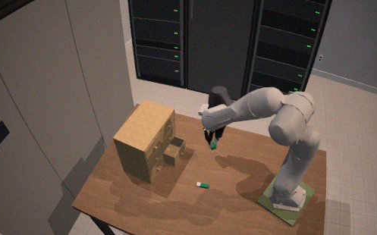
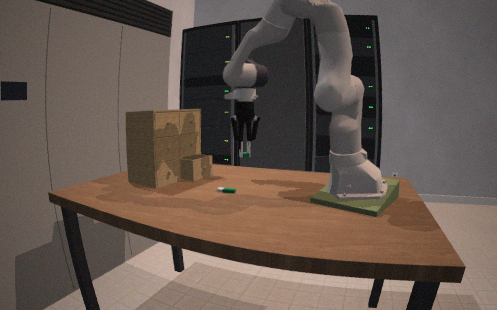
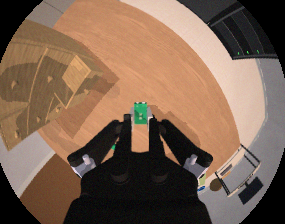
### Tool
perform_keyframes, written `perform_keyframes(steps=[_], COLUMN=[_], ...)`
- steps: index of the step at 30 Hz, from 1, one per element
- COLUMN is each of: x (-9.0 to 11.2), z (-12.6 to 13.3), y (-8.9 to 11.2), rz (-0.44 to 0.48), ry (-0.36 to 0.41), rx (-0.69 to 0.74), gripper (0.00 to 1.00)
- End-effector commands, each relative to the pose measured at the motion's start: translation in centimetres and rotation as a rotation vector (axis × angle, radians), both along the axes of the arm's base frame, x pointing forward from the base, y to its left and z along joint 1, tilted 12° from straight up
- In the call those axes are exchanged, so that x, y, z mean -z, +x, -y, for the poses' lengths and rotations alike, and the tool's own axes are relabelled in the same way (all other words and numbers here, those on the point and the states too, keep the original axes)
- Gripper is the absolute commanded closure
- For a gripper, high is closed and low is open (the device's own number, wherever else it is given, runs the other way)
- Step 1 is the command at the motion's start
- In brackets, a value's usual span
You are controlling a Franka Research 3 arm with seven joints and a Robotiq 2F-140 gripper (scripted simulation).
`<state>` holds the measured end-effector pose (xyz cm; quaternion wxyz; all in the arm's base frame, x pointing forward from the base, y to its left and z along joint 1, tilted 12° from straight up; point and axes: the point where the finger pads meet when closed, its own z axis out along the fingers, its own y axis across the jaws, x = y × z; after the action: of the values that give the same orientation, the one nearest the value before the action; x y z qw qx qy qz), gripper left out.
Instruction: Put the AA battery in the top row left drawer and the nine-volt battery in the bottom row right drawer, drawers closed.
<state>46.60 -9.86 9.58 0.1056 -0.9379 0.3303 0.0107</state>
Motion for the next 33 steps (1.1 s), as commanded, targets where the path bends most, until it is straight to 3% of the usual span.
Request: perform_keyframes(steps=[1,6,7,31,32,33], x=[0.0,0.0,-0.1,-0.1,-0.2,-0.2], z=[-0.2,-0.2,-0.7,-0.7,-1.3,-1.3], y=[0.0,0.0,0.1,0.1,0.2,0.2], rz=[-0.004,-0.004,-0.027,-0.027,-0.050,-0.050], ry=[0.003,0.003,0.009,0.009,0.015,0.015], rx=[0.018,0.018,0.124,0.124,0.235,0.235], gripper=[0.86,0.86,0.86,0.86,0.86,0.86])
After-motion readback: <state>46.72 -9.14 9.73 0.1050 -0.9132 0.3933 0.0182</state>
